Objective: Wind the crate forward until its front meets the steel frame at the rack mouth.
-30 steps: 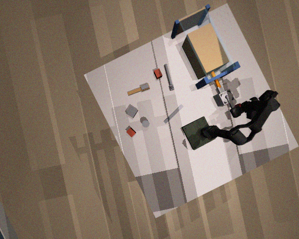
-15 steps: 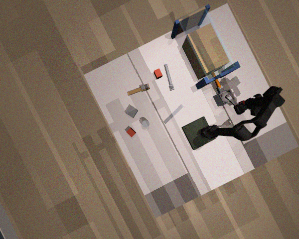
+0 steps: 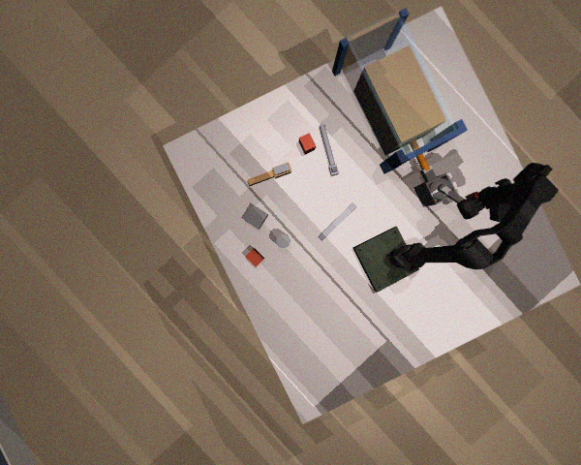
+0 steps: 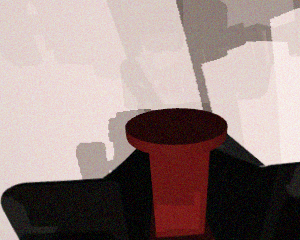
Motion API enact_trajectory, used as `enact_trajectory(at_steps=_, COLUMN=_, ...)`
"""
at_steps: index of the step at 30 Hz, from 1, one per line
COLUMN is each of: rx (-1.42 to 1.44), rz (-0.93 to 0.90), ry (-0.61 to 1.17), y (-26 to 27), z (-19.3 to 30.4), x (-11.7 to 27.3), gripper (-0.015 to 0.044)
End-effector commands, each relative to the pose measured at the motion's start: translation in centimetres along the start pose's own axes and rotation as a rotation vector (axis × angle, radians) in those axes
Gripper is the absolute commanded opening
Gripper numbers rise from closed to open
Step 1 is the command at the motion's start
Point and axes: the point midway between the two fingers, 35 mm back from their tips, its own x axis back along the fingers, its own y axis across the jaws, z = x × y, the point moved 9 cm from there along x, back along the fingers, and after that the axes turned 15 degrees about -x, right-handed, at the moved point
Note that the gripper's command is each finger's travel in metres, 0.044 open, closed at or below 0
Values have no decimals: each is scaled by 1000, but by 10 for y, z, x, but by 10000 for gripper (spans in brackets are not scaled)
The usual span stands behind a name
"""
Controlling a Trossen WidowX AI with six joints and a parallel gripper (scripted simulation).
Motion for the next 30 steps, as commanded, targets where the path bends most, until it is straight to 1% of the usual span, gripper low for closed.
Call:
enact_trajectory(at_steps=1, rx=4, rz=-29, ry=25, y=9, z=12, x=2, gripper=0)
enact_trajectory(at_steps=30, rx=3, rz=-30, ry=28, y=24, z=45, x=3, gripper=0)
